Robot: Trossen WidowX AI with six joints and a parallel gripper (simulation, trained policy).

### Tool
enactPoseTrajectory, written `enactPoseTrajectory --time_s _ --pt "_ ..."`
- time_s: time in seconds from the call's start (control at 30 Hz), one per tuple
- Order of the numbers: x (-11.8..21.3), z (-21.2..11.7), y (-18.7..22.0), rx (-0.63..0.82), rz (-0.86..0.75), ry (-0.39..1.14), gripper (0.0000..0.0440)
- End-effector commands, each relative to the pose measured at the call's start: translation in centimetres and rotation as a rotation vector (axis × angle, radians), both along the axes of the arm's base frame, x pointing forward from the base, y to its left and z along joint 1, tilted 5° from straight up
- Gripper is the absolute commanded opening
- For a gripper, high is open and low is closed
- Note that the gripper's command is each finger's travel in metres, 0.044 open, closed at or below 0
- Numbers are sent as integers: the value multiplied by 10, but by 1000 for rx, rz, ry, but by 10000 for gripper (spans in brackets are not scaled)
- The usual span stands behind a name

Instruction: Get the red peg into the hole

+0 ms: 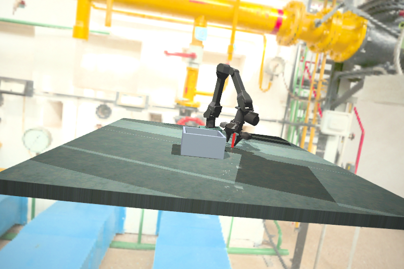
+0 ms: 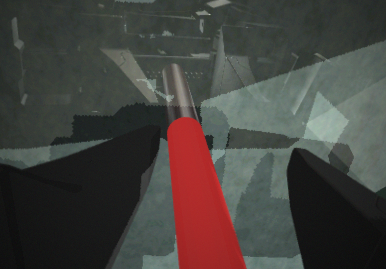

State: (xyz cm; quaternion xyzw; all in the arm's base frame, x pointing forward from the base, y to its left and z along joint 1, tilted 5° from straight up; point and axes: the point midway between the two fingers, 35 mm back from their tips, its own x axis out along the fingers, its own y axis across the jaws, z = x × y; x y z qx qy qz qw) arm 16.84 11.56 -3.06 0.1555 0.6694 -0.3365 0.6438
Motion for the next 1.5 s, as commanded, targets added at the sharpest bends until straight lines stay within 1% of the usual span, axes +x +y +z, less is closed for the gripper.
enactPoseTrajectory --time_s 0.0,0.13,0.17,0.43,0.9,1.2,1.47 --pt "-6 -10 -6 -27 2 25 99" --pt "-11 -12 -9 -50 8 56 4" --pt "-12 -12 -10 -57 11 65 0" --pt "5 13 -10 -83 51 11 0" --pt "33 76 -19 -113 68 -74 0" --pt "58 116 -30 -127 9 -153 0" --pt "83 133 -53 -142 -88 -215 0"
